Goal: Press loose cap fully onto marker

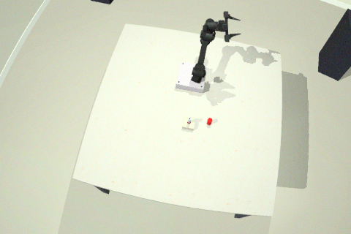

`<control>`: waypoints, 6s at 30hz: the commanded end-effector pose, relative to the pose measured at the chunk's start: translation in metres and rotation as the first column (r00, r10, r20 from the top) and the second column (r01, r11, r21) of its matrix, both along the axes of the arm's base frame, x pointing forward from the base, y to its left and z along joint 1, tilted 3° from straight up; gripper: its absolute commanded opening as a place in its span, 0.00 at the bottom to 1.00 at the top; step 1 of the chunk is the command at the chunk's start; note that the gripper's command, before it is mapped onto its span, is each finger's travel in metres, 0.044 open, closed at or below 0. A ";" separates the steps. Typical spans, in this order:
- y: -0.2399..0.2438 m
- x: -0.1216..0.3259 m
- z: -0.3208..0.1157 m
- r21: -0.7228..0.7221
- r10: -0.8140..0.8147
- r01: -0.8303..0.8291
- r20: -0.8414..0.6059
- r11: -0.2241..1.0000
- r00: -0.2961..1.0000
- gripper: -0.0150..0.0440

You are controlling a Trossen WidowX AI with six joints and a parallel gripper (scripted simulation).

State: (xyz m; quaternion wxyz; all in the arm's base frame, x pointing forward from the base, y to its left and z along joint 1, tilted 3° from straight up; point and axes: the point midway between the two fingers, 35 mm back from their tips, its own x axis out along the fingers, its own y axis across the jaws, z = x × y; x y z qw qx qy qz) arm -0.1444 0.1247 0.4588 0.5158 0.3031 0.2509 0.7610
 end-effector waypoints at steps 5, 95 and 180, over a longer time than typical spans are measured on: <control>0.000 0.034 0.033 0.078 0.027 -0.019 -0.099 0.997 0.995 0.71; 0.054 0.402 -0.410 -0.958 -0.634 0.086 0.247 -0.275 0.732 0.68; -0.008 0.437 -0.366 -0.956 -0.633 0.089 0.254 -0.281 0.731 0.25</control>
